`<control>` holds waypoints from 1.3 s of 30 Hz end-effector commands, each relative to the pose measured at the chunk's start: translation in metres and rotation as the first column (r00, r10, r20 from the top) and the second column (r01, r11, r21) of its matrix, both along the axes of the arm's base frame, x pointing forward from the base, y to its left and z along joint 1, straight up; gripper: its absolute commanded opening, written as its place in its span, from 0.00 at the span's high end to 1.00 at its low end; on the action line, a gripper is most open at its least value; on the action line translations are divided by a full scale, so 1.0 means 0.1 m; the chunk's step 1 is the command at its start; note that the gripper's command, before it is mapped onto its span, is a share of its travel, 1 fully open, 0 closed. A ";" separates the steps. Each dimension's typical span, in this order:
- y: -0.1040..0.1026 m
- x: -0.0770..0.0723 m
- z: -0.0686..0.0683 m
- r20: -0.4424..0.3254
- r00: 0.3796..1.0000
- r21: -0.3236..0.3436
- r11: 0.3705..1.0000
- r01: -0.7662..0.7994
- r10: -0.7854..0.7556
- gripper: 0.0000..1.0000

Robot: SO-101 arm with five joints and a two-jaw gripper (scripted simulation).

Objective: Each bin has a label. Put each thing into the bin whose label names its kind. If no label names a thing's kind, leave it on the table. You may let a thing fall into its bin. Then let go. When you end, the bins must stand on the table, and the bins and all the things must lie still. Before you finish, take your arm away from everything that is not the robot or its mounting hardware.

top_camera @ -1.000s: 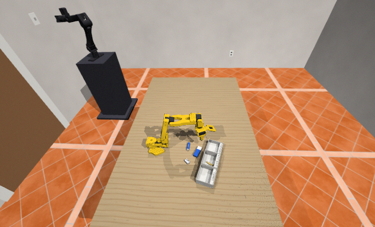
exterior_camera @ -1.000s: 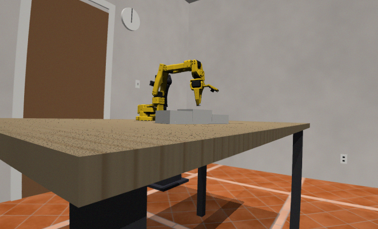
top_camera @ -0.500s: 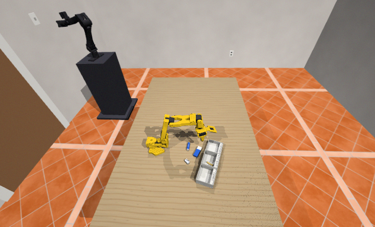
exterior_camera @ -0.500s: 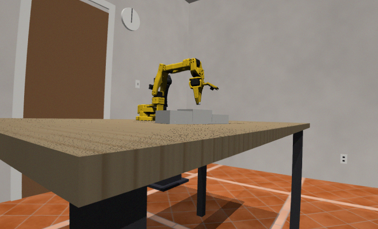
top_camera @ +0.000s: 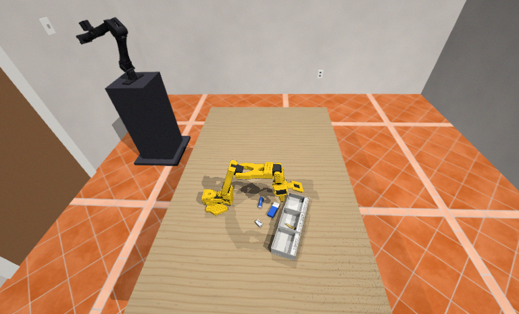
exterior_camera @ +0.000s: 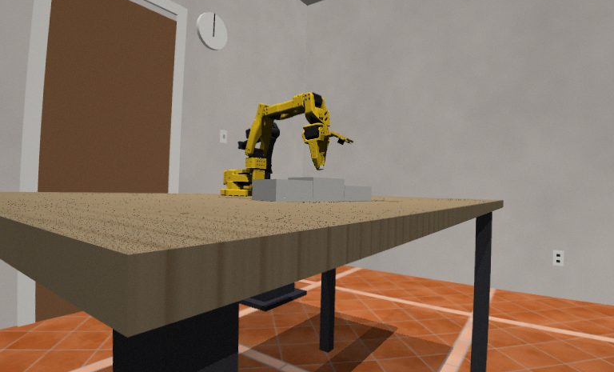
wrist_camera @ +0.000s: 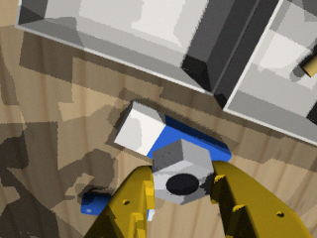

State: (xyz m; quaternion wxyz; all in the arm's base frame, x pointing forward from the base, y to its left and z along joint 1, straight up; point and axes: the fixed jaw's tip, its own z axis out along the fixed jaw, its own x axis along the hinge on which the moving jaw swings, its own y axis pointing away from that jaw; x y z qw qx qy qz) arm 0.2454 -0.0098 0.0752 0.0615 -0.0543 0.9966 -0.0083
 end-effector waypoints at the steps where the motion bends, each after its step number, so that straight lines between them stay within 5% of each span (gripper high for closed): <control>1: -0.11 0.11 0.10 0.073 0.995 0.002 0.998 0.071 -0.071 1.00; 19: -0.23 0.16 0.10 0.090 0.986 0.008 0.990 0.143 -0.143 1.00; 39: -0.65 0.35 0.10 0.151 0.910 0.041 0.923 0.383 -0.385 1.00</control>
